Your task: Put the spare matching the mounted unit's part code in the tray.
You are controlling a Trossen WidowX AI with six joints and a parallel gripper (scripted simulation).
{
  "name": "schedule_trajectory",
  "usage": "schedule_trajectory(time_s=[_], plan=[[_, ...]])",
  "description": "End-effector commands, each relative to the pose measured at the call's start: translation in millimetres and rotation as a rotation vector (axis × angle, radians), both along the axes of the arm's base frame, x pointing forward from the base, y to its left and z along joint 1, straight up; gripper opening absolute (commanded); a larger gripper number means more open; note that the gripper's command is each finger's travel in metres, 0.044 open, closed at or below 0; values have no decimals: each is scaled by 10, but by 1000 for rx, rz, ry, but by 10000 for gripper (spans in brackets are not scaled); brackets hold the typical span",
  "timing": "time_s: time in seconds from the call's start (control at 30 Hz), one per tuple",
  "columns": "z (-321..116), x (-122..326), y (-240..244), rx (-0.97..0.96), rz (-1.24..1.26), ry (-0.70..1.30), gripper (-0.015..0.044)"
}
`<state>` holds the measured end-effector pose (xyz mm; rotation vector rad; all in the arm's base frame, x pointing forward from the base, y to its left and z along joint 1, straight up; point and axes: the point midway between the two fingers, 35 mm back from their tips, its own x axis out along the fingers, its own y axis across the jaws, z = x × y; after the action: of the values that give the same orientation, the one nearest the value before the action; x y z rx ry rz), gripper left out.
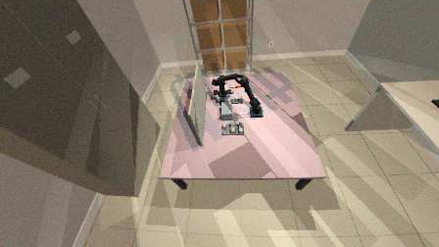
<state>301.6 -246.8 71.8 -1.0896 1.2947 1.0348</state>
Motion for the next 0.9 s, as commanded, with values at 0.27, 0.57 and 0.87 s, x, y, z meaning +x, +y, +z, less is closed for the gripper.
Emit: schedule_trajectory(time_s=[0.27,0.57,0.87], plan=[[-86,-18,6,-1,3,3,0],[-146,-28,13,-1,3,3,0],[-206,-38,21,-1,3,3,0]])
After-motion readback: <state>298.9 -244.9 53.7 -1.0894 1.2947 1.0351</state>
